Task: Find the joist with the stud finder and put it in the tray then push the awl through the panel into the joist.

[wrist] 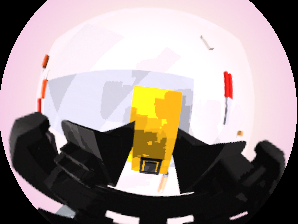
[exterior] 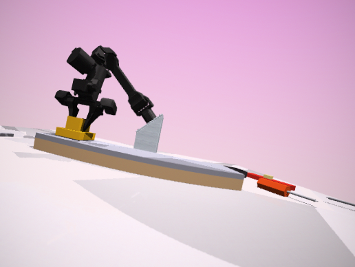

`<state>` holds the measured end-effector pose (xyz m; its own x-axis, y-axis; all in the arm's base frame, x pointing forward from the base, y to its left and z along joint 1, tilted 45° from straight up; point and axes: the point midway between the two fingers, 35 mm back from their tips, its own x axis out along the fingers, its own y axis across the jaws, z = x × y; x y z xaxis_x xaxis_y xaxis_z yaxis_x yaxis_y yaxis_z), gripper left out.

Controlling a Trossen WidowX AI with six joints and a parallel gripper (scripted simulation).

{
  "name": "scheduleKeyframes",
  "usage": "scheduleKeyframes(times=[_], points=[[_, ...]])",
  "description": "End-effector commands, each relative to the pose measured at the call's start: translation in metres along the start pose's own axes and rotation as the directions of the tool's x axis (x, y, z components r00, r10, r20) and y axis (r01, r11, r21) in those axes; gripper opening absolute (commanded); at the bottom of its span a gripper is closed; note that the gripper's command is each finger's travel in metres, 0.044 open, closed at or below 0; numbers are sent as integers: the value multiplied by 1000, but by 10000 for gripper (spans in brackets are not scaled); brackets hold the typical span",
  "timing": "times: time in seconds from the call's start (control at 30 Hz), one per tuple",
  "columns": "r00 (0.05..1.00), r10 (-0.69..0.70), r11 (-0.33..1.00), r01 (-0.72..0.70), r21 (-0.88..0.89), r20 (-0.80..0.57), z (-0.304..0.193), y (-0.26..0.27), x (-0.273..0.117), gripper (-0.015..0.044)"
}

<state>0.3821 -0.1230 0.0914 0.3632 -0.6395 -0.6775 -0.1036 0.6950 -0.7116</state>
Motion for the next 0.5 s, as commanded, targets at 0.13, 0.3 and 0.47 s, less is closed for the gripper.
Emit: scheduleKeyframes(times=[0.13,0.3,0.47], points=[[1000,-1,1000,1,2,0,0,-2,0,0],[1000,-1,1000,1,2,0,0,-2,0,0],[1000,2,1000,-2,3,-1,7,-2,-15,0]])
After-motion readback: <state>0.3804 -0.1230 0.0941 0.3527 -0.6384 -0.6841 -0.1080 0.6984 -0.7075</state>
